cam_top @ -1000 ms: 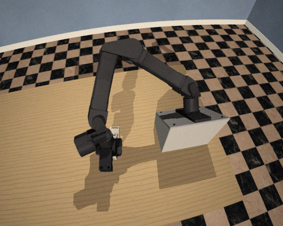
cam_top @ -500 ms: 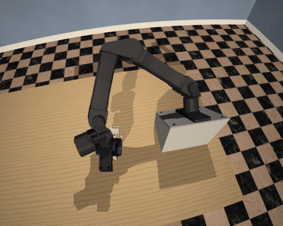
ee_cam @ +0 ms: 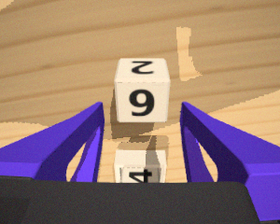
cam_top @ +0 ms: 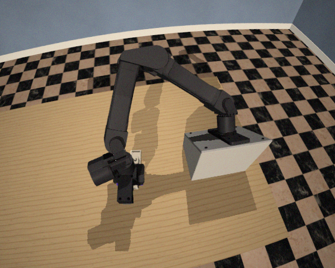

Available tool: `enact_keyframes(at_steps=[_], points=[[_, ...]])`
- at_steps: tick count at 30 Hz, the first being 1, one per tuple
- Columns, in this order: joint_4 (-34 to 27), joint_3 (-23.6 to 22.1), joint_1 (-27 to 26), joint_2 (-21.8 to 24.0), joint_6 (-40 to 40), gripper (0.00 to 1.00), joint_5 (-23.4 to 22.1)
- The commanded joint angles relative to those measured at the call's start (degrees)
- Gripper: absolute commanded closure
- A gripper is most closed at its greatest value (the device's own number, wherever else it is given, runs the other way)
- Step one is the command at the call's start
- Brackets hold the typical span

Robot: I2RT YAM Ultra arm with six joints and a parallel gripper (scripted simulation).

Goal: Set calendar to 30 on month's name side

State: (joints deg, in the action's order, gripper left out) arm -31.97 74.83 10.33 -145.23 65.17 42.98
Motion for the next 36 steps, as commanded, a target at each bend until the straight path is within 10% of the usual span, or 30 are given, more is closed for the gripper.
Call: enact_keyframes(at_steps=[1, 36], points=[[0.1, 0.1, 0.4, 0.3, 0.0, 0.53, 0.0], [7.1, -1.0, -2.9, -2.7, 4.4, 0.53, 0.6]])
